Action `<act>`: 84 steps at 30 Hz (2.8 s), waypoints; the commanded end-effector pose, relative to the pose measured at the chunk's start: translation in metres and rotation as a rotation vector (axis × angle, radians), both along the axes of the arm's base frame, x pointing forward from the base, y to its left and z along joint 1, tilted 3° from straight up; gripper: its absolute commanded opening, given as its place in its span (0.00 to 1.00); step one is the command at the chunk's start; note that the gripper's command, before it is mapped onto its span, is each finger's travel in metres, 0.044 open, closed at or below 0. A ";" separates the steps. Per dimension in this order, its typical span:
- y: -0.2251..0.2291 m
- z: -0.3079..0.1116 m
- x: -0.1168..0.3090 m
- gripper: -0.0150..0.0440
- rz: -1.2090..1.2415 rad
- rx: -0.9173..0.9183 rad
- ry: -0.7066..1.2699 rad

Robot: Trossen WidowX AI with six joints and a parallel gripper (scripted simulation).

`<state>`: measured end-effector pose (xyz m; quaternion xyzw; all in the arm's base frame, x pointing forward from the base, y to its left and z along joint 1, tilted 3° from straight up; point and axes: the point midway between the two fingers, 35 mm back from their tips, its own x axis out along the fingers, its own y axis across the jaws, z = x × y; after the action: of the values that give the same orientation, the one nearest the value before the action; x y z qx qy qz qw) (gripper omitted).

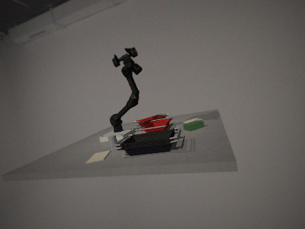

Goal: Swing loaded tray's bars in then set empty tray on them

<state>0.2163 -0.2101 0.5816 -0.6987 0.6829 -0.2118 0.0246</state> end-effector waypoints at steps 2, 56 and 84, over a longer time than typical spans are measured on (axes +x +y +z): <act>0.000 0.000 0.000 0.84 0.000 0.000 0.000; 0.406 0.087 -0.300 0.39 -1.035 -1.632 -0.416; 0.518 -0.062 0.021 0.39 -1.306 -2.651 0.483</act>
<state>0.1843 0.3183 0.5512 0.1676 0.2410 -0.5597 -0.7750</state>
